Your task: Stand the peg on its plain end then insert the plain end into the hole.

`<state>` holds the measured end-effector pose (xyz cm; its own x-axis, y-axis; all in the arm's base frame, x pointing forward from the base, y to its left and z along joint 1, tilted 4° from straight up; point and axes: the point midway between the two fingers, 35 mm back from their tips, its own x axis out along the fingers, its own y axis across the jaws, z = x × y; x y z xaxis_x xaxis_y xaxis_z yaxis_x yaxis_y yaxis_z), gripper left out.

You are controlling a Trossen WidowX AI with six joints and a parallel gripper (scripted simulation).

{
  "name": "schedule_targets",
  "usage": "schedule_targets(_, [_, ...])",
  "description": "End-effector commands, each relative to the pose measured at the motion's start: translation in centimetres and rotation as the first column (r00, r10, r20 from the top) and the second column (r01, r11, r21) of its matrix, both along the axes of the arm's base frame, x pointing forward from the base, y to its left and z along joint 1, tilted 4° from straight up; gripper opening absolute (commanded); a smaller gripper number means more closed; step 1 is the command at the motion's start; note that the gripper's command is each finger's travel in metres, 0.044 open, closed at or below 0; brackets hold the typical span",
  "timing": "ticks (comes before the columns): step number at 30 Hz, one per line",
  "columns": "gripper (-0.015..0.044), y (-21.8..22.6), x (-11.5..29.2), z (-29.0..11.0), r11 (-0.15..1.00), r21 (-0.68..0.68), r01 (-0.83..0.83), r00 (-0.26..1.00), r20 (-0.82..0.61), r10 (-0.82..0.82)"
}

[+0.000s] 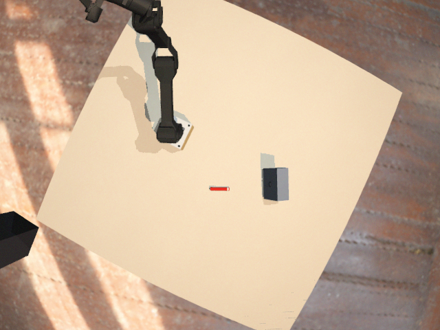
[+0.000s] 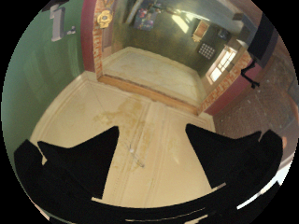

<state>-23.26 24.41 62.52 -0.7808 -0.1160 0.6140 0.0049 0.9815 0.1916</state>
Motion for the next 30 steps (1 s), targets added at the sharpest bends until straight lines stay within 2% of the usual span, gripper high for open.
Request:
schedule_targets(1, [0.0426,-0.1,0.0,0.1,1.0,0.002,-0.001,1.0,-0.002,0.001])
schedule_targets(2, [0.044,-0.5,0.1,0.3,1.0,0.007,-0.003,1.0,-0.009,0.003])
schedule_targets(15, [0.044,-10.4,4.7,5.1,0.982,0.187,-0.02,0.978,-0.2,0.058])
schedule_targets(30, [0.044,-24.1,12.0,7.5,0.847,0.514,0.136,0.872,-0.468,0.144])
